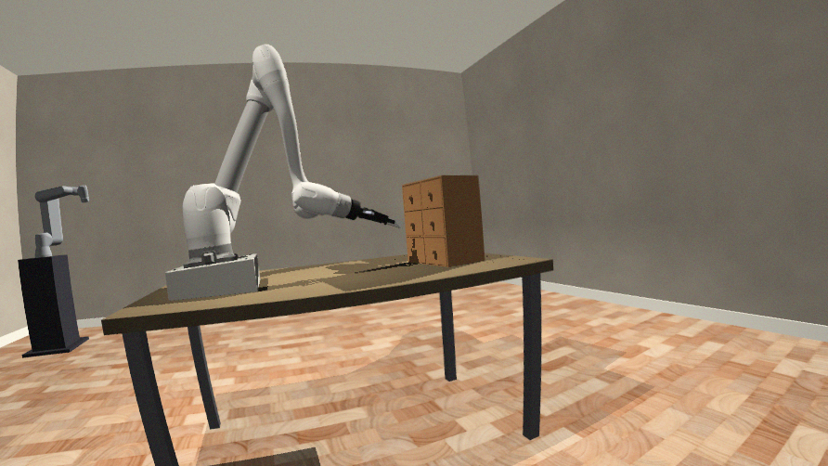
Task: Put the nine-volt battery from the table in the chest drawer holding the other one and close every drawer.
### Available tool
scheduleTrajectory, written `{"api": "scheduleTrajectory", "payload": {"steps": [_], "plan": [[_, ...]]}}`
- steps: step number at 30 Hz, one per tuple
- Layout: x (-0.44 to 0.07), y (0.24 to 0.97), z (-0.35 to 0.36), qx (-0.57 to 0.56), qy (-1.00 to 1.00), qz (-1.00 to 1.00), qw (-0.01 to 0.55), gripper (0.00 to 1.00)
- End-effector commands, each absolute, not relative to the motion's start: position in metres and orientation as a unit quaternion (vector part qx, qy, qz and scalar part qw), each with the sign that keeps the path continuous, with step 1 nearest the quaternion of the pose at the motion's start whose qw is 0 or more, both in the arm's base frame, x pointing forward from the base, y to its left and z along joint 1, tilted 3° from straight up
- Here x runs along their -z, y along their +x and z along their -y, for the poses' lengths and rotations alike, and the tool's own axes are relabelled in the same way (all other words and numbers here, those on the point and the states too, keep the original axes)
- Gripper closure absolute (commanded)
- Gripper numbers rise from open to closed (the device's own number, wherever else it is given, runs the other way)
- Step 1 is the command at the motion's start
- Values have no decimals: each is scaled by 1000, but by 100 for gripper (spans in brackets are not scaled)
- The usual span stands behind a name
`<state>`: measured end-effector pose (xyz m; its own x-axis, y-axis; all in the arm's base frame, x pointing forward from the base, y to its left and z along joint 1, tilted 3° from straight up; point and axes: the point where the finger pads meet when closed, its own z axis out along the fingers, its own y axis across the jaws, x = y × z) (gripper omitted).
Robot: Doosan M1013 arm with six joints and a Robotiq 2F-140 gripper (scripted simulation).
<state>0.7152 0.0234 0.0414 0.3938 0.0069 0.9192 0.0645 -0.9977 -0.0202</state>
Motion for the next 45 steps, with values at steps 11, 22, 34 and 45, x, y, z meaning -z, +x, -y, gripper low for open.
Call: {"api": "scheduleTrajectory", "payload": {"steps": [11,22,34,45], "plan": [[-47,694,-22,550,-834,21,26,100],[-64,657,-19,550,-834,21,26,100],[-67,654,-19,539,-841,22,26,100],[-80,642,-18,475,-879,24,25,100]]}}
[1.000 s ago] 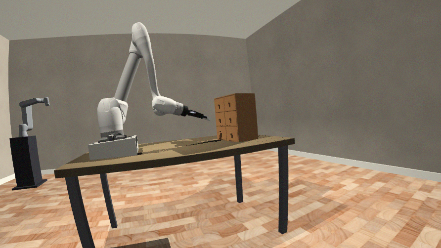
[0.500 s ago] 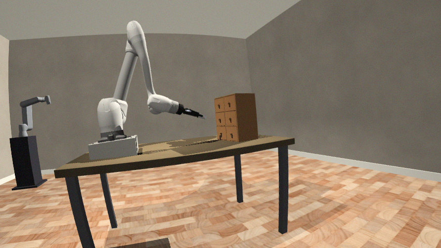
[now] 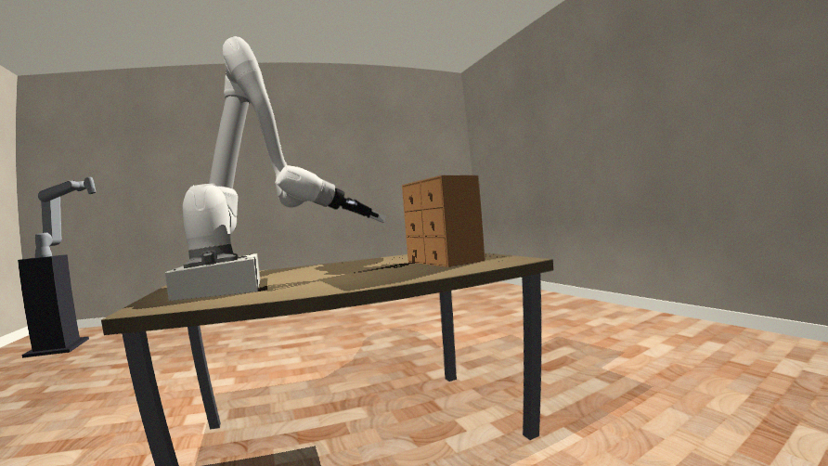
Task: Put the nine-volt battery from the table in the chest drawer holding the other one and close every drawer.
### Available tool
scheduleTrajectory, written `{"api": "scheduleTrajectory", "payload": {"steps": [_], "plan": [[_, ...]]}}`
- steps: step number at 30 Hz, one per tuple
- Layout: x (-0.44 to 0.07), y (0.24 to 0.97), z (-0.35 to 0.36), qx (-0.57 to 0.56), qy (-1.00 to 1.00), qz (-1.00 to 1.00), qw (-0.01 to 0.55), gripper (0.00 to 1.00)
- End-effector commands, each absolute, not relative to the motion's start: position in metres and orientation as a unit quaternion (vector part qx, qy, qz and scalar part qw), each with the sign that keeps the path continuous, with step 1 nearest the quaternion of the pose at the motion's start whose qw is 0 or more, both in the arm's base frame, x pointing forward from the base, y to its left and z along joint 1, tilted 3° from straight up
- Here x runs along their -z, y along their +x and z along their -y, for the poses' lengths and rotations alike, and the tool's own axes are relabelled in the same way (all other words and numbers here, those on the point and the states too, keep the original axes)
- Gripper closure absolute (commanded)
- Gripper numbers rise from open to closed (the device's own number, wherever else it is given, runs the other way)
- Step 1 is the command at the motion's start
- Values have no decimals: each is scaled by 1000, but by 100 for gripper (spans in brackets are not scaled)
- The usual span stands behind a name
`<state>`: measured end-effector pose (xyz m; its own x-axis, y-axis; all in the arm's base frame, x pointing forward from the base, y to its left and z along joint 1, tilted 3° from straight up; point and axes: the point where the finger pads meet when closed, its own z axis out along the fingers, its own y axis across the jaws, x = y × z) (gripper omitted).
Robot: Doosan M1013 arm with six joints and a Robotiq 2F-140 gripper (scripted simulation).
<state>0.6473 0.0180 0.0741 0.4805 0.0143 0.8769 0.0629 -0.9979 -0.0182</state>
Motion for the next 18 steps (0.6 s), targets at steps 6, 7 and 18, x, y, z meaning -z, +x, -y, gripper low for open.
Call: {"api": "scheduleTrajectory", "payload": {"steps": [6,7,18], "plan": [[-95,629,-17,399,-916,26,23,100],[-95,628,-18,393,-919,26,24,100],[-103,621,-17,354,-935,27,22,100]]}}
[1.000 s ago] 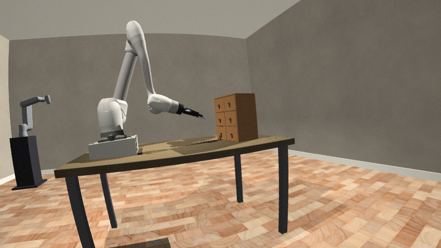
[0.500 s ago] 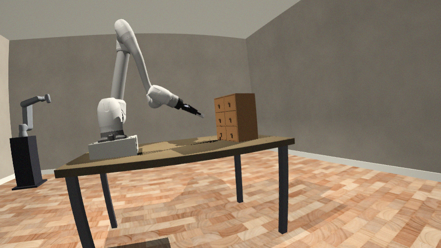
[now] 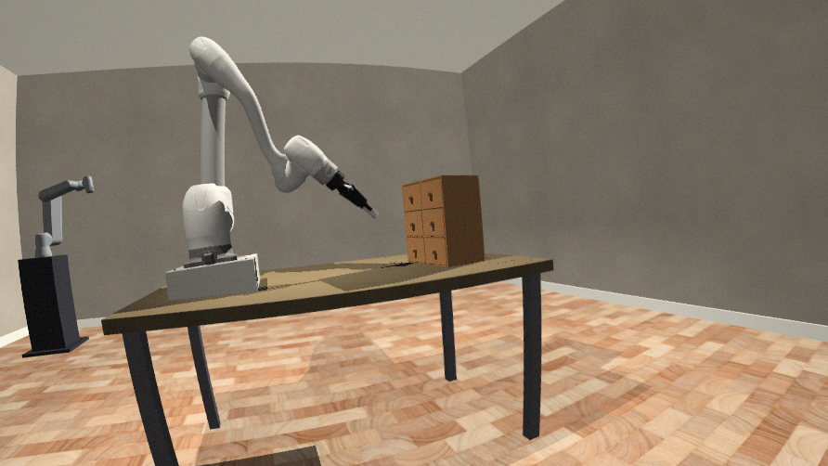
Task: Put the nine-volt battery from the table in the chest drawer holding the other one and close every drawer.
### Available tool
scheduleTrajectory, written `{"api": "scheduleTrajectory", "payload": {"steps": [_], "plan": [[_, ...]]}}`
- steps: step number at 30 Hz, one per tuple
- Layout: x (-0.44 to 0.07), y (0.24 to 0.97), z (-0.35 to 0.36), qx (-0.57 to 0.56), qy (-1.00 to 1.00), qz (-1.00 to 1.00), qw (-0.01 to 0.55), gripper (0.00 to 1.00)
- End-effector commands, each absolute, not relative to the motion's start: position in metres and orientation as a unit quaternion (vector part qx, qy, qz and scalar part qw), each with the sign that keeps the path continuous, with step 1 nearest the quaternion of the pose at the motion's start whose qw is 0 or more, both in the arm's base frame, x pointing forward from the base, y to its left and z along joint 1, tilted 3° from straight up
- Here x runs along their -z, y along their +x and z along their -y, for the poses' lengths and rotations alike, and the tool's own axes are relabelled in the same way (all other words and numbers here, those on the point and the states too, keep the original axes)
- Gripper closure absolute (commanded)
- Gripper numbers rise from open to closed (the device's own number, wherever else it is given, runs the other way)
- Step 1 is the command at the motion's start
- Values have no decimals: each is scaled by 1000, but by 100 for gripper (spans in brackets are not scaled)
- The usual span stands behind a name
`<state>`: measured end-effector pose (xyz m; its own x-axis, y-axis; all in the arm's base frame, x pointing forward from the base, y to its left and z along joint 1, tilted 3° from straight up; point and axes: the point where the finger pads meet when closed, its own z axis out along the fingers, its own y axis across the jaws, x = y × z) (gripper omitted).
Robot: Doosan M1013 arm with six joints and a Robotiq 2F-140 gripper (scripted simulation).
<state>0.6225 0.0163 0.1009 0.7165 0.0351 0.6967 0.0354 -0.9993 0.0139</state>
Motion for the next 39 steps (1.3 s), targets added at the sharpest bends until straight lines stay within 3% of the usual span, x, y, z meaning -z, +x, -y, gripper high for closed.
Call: {"api": "scheduleTrajectory", "payload": {"steps": [1,16,29,39], "plan": [[-104,621,-18,351,-936,28,23,100],[-116,610,-15,285,-958,28,19,100],[-154,574,-12,117,-993,22,-11,100],[-170,561,-11,-23,-999,33,9,100]]}}
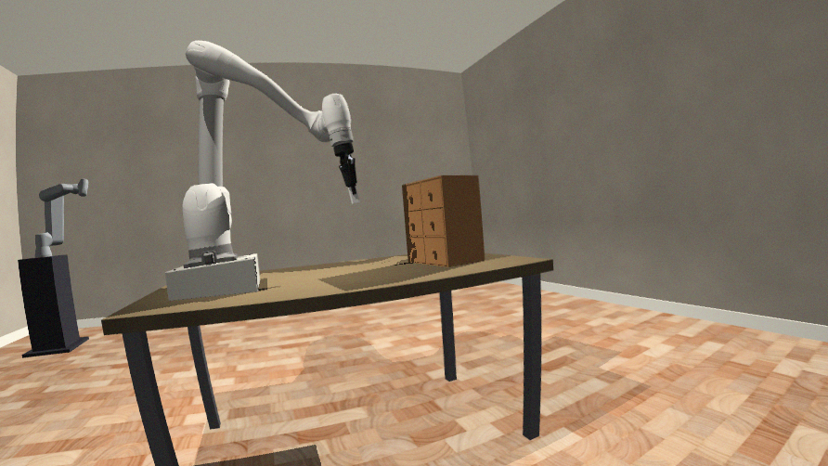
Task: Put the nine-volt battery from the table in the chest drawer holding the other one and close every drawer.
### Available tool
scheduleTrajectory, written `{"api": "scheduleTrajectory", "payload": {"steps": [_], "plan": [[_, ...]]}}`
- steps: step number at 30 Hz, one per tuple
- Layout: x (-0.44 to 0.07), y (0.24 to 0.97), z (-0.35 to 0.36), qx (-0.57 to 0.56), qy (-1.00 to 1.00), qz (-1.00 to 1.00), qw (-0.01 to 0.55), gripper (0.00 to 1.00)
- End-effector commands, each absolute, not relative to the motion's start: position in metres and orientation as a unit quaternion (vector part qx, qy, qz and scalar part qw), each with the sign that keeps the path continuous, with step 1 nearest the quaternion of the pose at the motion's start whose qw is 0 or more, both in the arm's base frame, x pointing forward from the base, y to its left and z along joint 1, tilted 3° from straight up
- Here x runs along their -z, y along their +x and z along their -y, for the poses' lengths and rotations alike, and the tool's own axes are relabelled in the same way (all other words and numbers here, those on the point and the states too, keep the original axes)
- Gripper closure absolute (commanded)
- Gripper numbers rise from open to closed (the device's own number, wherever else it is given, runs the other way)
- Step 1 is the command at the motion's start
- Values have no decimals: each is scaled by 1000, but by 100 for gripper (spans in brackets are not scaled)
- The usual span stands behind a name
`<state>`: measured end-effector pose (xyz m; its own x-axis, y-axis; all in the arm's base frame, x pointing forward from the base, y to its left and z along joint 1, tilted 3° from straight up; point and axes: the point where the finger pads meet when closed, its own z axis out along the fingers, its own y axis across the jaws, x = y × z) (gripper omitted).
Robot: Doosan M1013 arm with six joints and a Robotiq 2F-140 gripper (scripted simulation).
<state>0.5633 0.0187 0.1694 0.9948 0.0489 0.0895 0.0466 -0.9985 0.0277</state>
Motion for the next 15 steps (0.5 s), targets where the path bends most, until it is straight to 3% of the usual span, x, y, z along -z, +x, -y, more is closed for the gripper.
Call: {"api": "scheduleTrajectory", "payload": {"steps": [1,15], "plan": [[-170,560,-11,25,999,-33,-9,100],[-170,560,-11,28,999,-33,-9,100]]}}
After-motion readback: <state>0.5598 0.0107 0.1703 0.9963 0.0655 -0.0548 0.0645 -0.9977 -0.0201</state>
